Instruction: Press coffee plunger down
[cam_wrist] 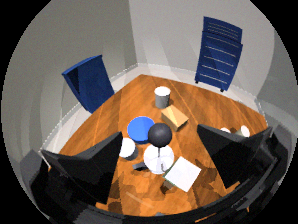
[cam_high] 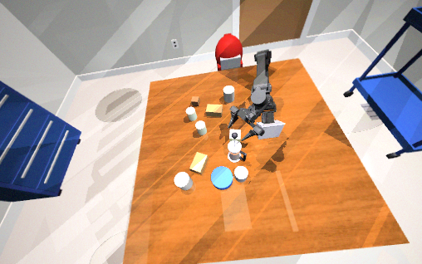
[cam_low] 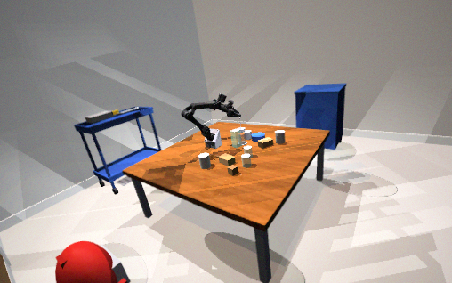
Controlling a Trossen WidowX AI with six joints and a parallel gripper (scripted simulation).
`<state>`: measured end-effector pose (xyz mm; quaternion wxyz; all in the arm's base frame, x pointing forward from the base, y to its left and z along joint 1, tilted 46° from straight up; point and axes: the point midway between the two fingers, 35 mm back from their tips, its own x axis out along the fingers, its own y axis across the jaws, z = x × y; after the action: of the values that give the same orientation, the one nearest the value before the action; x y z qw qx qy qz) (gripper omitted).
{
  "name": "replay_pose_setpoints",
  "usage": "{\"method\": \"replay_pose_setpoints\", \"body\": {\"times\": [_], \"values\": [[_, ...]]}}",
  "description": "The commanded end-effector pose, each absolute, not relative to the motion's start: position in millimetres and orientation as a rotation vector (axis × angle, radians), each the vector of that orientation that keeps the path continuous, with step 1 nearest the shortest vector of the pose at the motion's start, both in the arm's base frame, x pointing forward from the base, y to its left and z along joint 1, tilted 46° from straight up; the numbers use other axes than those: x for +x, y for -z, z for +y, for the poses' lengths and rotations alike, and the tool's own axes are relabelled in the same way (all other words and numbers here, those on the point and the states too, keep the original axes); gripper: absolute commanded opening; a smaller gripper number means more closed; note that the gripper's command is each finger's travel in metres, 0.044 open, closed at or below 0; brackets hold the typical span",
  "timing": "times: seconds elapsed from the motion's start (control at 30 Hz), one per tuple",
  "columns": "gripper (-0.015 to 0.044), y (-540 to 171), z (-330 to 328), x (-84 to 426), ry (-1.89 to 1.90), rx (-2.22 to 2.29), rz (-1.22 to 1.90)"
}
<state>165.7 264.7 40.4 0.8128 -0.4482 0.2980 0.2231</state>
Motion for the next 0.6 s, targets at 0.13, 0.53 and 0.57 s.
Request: {"method": "replay_pose_setpoints", "body": {"times": [0.13, 0.53, 0.57], "values": [[0.0414, -32.5, 264.2, 171.3, -0.478, -0.965, 0.640], [0.0121, -32.5, 264.2, 171.3, -0.478, -0.965, 0.640], [0.0121, -32.5, 264.2, 171.3, -0.478, -0.965, 0.640]]}}
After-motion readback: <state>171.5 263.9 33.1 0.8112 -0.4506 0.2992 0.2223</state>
